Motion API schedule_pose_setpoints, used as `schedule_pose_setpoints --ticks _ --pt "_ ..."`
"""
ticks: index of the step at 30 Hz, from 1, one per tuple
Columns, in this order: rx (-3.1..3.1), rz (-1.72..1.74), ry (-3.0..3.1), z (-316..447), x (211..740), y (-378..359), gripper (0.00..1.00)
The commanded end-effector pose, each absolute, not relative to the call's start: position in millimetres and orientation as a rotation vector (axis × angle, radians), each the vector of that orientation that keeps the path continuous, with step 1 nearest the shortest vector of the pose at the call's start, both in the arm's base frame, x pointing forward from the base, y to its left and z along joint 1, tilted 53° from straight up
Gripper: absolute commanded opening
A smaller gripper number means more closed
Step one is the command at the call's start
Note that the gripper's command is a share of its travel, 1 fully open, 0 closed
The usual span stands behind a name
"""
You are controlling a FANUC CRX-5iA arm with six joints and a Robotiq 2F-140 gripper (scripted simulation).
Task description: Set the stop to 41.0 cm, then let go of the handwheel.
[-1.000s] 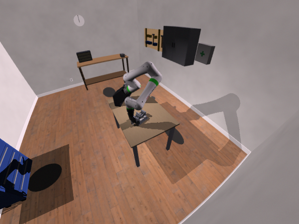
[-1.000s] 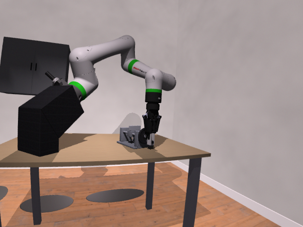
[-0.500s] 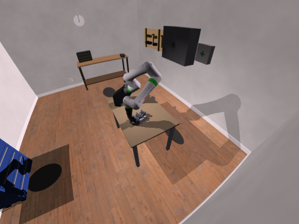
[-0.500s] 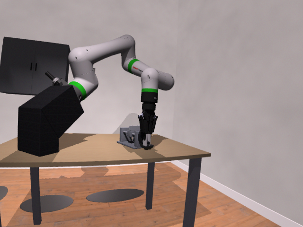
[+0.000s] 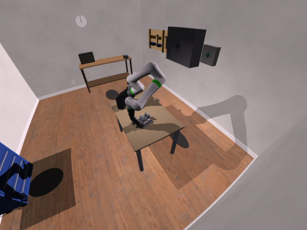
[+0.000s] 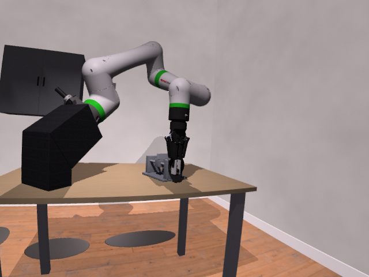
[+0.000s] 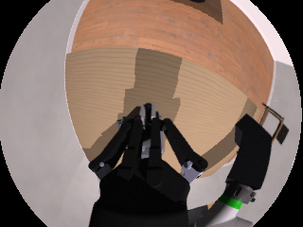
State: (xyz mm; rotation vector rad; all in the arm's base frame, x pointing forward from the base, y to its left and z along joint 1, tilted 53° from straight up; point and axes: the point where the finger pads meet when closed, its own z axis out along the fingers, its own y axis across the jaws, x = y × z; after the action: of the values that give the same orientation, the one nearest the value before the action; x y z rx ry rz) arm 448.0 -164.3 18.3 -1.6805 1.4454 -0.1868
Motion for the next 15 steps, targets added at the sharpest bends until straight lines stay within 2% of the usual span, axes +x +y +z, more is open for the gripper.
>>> schedule_pose_setpoints --ticks 1,15 --pt "-1.680 -0.188 1.445 21 443 -168 0.04" --pt "-1.680 -0.188 1.445 49 431 -186 0.04"
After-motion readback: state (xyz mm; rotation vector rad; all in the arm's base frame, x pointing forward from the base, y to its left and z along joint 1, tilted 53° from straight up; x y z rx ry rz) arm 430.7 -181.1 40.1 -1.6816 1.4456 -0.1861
